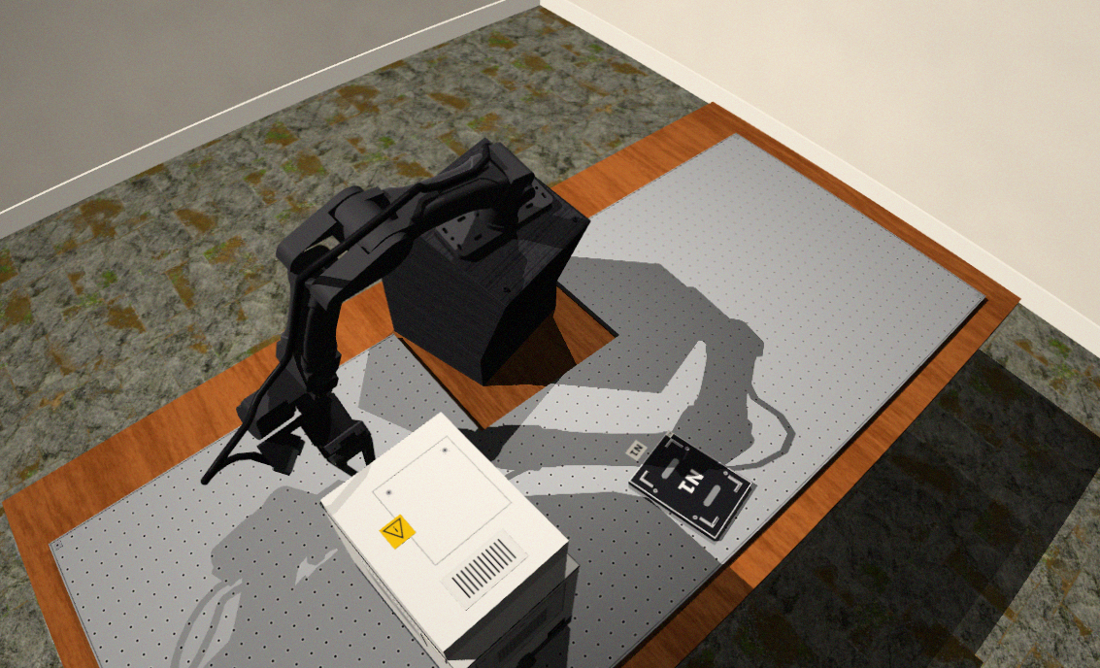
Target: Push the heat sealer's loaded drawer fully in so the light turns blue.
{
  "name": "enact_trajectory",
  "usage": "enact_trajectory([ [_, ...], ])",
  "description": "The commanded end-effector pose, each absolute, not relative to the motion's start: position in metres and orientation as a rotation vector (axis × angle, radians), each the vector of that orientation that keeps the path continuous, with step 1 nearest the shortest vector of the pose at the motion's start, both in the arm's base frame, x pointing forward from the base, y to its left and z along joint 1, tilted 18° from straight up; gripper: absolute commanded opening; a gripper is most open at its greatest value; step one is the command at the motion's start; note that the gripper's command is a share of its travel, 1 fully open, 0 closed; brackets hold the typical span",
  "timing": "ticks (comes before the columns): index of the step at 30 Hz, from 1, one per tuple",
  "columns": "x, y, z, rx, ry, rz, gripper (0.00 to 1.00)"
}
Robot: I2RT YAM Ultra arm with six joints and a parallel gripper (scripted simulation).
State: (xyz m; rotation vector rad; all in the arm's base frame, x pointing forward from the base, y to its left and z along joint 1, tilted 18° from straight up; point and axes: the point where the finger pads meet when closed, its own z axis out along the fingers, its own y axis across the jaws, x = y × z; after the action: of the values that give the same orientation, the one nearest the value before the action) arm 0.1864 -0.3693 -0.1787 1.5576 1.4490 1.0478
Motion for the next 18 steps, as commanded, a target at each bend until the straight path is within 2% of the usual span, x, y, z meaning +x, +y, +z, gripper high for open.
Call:
enact_trajectory([
  [1, 0.1867, -0.3683, -0.1726, 1.54, 1.43, 1.046, 0.0],
  [18, 0.1932, -0.3703, -0.1674, 1.527, 1.439, 1.041, 0.0],
])
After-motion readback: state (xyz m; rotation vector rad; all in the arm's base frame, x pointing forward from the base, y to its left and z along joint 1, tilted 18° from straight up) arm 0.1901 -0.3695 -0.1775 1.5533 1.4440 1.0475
